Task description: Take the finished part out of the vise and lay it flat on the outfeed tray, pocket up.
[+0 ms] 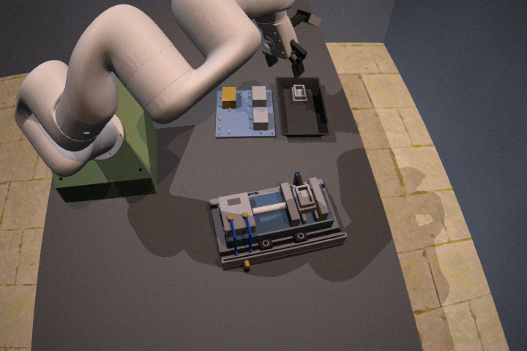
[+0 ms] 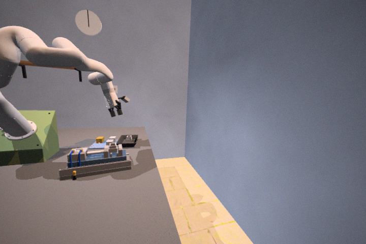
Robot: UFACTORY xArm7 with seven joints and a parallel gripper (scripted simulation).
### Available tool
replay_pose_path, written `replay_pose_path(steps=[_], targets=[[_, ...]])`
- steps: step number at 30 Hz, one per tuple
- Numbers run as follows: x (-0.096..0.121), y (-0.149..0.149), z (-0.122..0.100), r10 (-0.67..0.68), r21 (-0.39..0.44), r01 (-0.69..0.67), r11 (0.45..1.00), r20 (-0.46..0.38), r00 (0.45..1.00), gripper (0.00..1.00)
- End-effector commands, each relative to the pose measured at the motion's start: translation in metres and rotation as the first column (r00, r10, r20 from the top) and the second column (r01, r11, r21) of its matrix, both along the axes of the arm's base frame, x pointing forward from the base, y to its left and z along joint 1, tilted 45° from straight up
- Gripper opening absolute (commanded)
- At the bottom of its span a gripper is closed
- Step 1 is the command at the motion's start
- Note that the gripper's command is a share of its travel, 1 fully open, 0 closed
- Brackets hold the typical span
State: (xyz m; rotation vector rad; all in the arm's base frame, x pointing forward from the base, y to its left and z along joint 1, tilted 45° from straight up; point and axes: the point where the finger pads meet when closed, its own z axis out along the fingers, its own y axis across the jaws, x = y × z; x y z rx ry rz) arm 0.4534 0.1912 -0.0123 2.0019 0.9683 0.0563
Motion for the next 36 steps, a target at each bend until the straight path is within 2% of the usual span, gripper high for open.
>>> replay_pose_path(steps=[1, 6, 10, 17, 19, 20, 26, 34, 36], targets=[[0.000, 0.003, 0.001, 0.003, 0.004, -0.003, 1.000, 0.002, 1.000, 1.00], [0.003, -0.001, 0.004, -0.021, 0.015, 0.021, 1.000, 0.023, 1.000, 1.00], [0.013, -0.018, 0.020, -0.142, 0.078, 0.133, 0.988, 0.120, 0.983, 1.00], [0.023, -0.040, 0.040, -0.289, 0.164, 0.257, 0.953, 0.225, 0.930, 1.00], [0.023, -0.040, 0.040, -0.289, 0.164, 0.257, 0.953, 0.225, 0.930, 1.00], [0.027, -0.050, 0.048, -0.353, 0.205, 0.305, 0.930, 0.266, 0.897, 1.00], [0.034, -0.069, 0.063, -0.471, 0.287, 0.388, 0.876, 0.335, 0.816, 1.00], [0.041, -0.096, 0.085, -0.626, 0.410, 0.479, 0.776, 0.408, 0.665, 1.00], [0.041, -0.096, 0.085, -0.626, 0.410, 0.479, 0.776, 0.408, 0.665, 1.00]])
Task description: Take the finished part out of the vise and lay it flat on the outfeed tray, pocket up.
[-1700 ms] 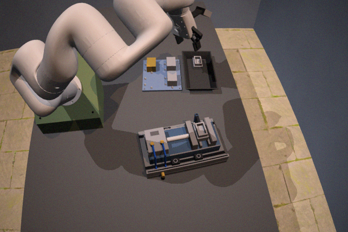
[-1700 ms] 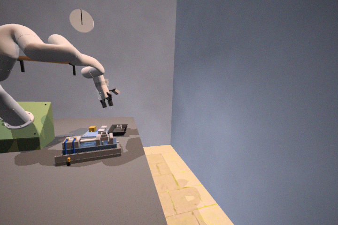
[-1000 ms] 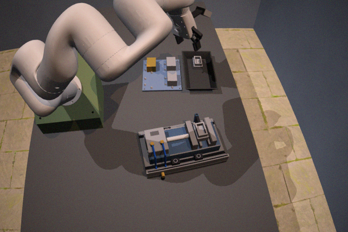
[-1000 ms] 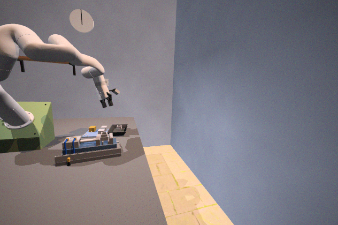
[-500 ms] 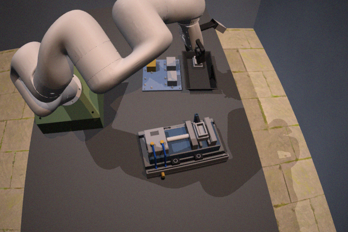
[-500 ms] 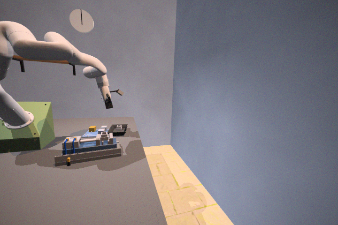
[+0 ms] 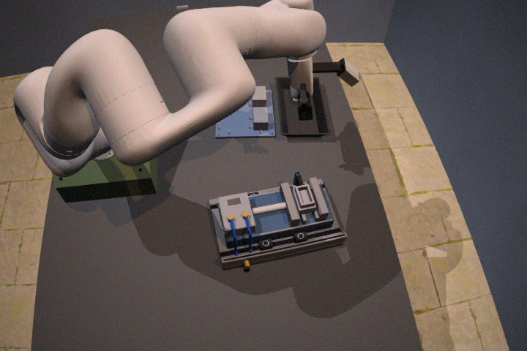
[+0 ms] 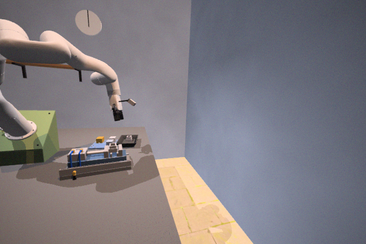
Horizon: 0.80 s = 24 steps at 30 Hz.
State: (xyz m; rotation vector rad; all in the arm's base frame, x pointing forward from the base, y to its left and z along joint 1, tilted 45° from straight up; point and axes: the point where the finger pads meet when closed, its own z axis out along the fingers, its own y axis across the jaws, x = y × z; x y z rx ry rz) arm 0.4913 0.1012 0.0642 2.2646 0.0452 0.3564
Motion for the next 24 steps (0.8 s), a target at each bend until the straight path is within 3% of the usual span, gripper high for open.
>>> replay_pose_path(steps=[1, 8, 15, 17, 18, 24], targets=[[0.005, -0.016, 0.016, -0.116, 0.057, 0.110, 0.992, 0.109, 0.987, 1.00], [0.008, -0.039, 0.032, -0.263, 0.132, 0.239, 0.962, 0.217, 0.940, 1.00], [0.009, -0.064, 0.049, -0.417, 0.223, 0.361, 0.906, 0.315, 0.852, 1.00], [0.009, -0.064, 0.049, -0.417, 0.223, 0.361, 0.906, 0.315, 0.852, 1.00], [0.009, -0.074, 0.056, -0.478, 0.263, 0.405, 0.875, 0.350, 0.805, 1.00], [0.008, -0.093, 0.069, -0.588, 0.343, 0.479, 0.808, 0.406, 0.700, 1.00]])
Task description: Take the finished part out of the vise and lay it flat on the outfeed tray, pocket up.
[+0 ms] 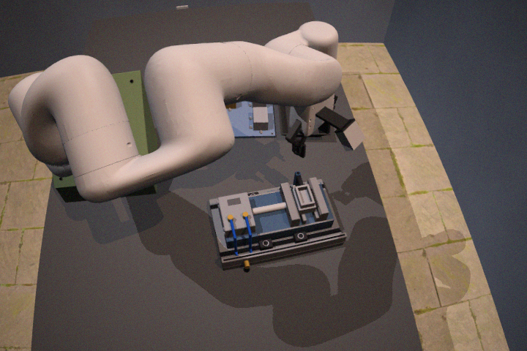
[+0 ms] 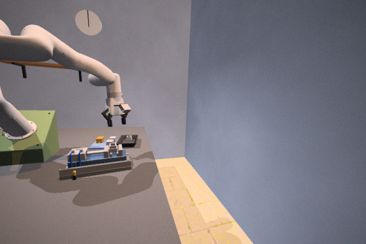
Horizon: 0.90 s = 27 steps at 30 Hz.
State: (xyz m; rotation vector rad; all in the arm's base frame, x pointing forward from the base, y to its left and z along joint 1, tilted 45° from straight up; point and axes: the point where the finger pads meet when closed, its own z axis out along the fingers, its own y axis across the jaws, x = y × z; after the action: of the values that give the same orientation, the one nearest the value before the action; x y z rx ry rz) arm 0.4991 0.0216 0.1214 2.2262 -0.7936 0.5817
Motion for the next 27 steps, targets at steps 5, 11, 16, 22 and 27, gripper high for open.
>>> replay_pose_path(steps=[5, 11, 16, 22, 27], targets=[[-0.002, -0.031, 0.022, -0.212, 0.088, 0.199, 0.976, 0.175, 0.962, 1.00], [-0.005, -0.049, 0.033, -0.333, 0.148, 0.304, 0.941, 0.255, 0.908, 1.00], [-0.008, -0.065, 0.043, -0.443, 0.210, 0.393, 0.895, 0.320, 0.837, 1.00], [-0.009, -0.069, 0.045, -0.467, 0.225, 0.412, 0.883, 0.333, 0.819, 1.00], [-0.009, -0.069, 0.045, -0.467, 0.225, 0.412, 0.883, 0.333, 0.819, 0.00]])
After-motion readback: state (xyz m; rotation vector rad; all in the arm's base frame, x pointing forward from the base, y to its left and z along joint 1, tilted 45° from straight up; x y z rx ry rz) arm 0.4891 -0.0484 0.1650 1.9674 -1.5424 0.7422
